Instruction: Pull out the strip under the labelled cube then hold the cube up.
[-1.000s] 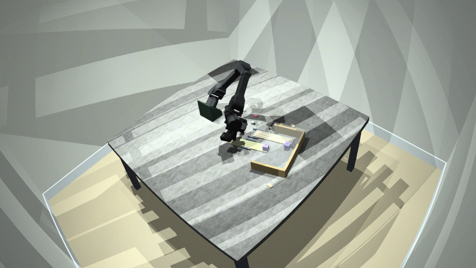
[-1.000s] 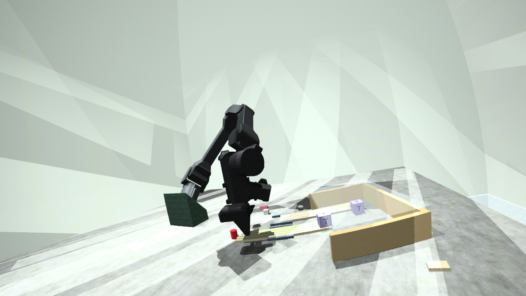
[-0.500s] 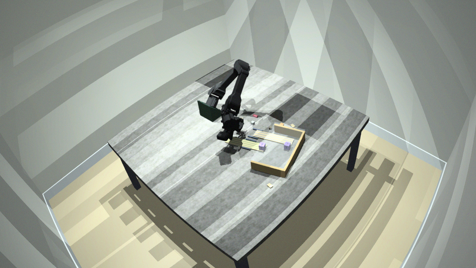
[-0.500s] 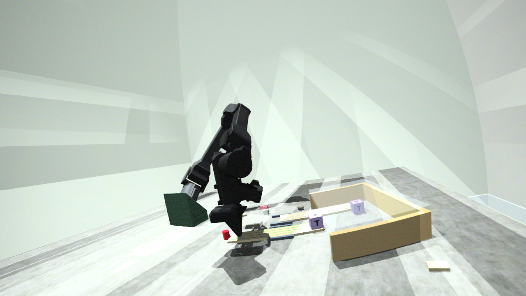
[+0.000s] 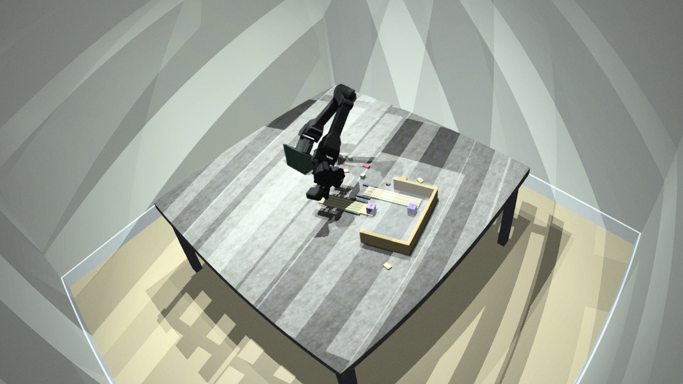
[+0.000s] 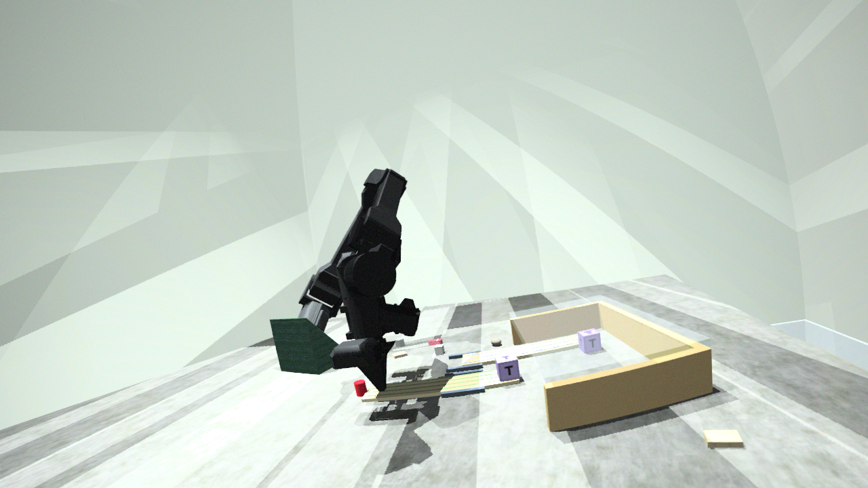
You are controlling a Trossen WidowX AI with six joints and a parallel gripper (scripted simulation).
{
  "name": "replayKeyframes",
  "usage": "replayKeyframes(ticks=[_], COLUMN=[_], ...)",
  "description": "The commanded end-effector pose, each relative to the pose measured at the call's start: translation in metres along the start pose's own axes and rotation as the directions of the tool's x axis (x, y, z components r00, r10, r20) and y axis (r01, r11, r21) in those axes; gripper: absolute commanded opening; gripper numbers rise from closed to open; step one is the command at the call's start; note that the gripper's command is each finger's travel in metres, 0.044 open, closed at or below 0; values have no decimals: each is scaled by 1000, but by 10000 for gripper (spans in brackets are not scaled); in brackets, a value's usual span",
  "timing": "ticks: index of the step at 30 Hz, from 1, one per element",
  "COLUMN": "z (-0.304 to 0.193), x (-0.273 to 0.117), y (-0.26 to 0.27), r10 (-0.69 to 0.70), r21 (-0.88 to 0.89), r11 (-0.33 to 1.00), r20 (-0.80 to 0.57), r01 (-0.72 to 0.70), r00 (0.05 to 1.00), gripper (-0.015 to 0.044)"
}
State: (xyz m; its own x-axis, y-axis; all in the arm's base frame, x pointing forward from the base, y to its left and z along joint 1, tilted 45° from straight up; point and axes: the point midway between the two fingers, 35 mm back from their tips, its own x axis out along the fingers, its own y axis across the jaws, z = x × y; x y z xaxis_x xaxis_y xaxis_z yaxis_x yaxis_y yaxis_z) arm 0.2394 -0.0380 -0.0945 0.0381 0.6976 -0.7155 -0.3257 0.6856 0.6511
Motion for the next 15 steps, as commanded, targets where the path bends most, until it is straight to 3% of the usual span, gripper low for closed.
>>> replayKeyframes(ticks=[1, 15], z=[-13, -27], x=[4, 3], y=[4, 5], r10=[7, 7], r21=[6, 6], r11=[1000, 1000], r20=[-26, -26], r01=[-7, -7], r00=[1000, 1000], gripper=[0, 0])
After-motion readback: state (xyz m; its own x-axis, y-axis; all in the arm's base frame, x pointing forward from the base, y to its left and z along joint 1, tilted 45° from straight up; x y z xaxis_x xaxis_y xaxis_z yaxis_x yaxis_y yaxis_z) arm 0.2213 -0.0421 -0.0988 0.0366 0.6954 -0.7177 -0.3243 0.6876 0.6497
